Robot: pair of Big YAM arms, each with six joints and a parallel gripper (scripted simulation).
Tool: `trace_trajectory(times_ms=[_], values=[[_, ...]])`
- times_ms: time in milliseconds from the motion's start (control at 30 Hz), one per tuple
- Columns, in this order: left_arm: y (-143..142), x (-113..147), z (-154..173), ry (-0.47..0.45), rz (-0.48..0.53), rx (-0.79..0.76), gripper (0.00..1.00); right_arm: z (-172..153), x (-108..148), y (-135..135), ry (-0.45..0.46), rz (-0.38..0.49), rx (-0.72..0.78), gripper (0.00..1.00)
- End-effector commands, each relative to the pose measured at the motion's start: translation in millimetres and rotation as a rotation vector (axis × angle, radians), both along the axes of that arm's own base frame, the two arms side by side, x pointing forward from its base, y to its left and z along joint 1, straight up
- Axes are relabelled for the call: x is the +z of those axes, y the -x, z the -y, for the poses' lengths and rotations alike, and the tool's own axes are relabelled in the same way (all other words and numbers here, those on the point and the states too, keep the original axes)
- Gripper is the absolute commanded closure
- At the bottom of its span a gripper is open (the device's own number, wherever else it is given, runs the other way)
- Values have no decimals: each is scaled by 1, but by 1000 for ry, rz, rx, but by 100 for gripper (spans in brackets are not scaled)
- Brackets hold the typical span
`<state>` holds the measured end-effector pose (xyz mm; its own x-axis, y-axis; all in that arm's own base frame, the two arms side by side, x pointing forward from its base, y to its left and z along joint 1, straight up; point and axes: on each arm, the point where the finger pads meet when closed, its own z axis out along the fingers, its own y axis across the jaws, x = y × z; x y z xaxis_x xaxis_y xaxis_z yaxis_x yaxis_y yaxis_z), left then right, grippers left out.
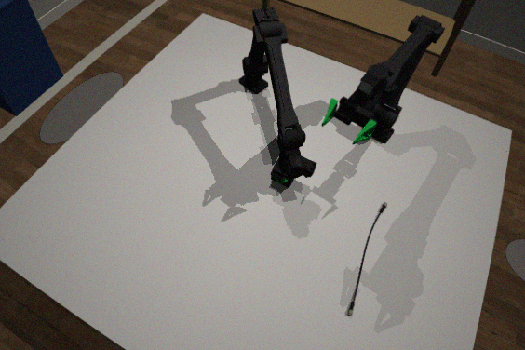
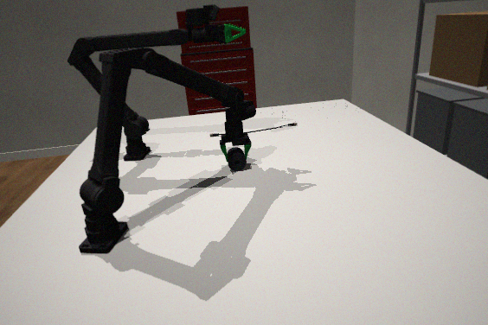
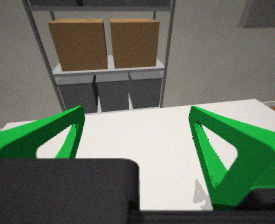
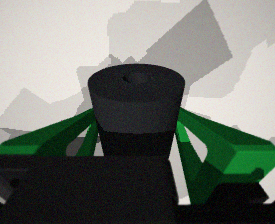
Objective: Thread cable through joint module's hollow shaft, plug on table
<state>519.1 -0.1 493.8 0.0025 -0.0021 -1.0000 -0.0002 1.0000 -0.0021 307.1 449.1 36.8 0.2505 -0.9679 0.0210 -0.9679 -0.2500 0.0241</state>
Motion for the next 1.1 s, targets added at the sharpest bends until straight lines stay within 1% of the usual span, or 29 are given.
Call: trace_trajectory(times_ms=[0,900,933,1067], values=[[1,12,3,-14,35,-4,0,-29,75,-20,-136,89,9,30],[1,12,3,-14,35,-4,0,-28,75,-22,-136,90,6,30],[1,12,3,-14,35,-4,0,-26,73,-22,-104,68,5,30],[1,12,3,-14,35,-4,0,-29,72,-25,-116,77,3,30]])
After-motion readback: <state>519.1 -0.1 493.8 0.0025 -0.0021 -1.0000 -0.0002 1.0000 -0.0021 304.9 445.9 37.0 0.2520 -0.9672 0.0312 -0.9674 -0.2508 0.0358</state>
